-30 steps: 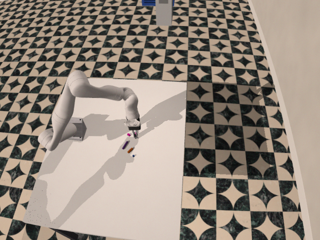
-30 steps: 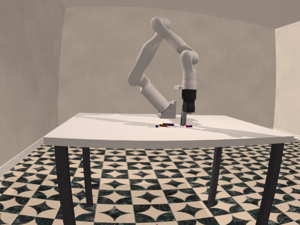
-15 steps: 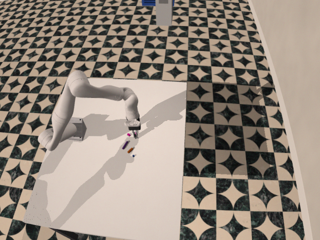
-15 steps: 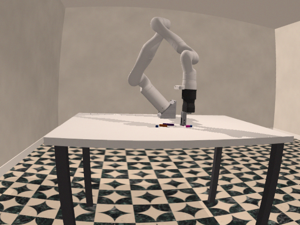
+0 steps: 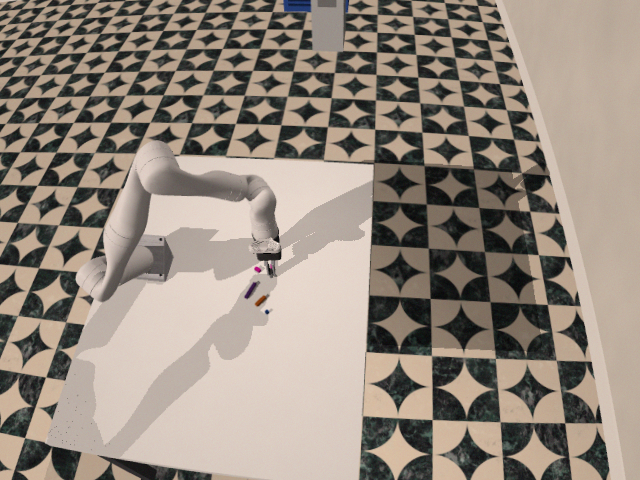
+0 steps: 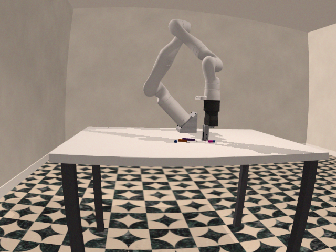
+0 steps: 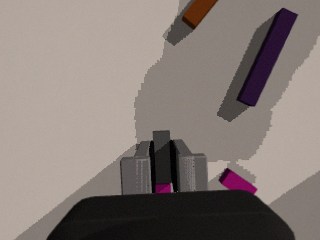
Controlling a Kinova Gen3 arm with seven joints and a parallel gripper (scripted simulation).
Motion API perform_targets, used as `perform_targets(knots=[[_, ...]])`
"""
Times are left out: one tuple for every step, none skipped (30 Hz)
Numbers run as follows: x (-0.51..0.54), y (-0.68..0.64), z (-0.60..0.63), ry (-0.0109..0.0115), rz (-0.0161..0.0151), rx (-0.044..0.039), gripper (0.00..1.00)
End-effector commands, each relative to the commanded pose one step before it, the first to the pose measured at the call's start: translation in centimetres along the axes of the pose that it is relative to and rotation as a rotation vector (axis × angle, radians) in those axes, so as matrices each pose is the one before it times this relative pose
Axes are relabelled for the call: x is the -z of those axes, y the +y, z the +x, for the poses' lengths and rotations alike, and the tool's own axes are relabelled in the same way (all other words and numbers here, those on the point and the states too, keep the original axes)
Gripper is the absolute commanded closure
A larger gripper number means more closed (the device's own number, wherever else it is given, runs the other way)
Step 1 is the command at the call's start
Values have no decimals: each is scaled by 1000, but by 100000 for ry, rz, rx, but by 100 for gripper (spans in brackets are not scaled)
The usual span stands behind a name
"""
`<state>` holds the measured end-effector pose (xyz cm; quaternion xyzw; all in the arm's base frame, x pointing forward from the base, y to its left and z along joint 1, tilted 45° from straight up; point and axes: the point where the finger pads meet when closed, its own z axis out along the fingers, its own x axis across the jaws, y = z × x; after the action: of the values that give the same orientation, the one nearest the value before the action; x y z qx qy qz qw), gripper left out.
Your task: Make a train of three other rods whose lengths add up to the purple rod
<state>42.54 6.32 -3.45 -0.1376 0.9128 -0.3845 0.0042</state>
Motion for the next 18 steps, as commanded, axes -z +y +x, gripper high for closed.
perform_targets(knots=[[15,170,-231,-438,-300,1594,76],[-51,0,0,0,0,0,76],[-58,0,0,0,0,0,76],[-63,0,0,0,0,1,76],[-67,0,0,0,0,1,76],[-69,0,0,0,0,1,76],[-69,0,0,-1,0,0,76],[-67,0,0,0,0,0,76],[-64,0,0,0,0,0,76],[0,0,0,0,0,0,76],[0,0,0,0,0,0,76],[-58,0,0,0,0,0,76],[-51,0,0,0,0,0,76],[-43,0,0,0,0,0,76],[-35,0,0,0,0,0,76],[-26,0,0,0,0,0,76],[-17,0,0,0,0,0,76],[-10,0,0,0,0,0,76]])
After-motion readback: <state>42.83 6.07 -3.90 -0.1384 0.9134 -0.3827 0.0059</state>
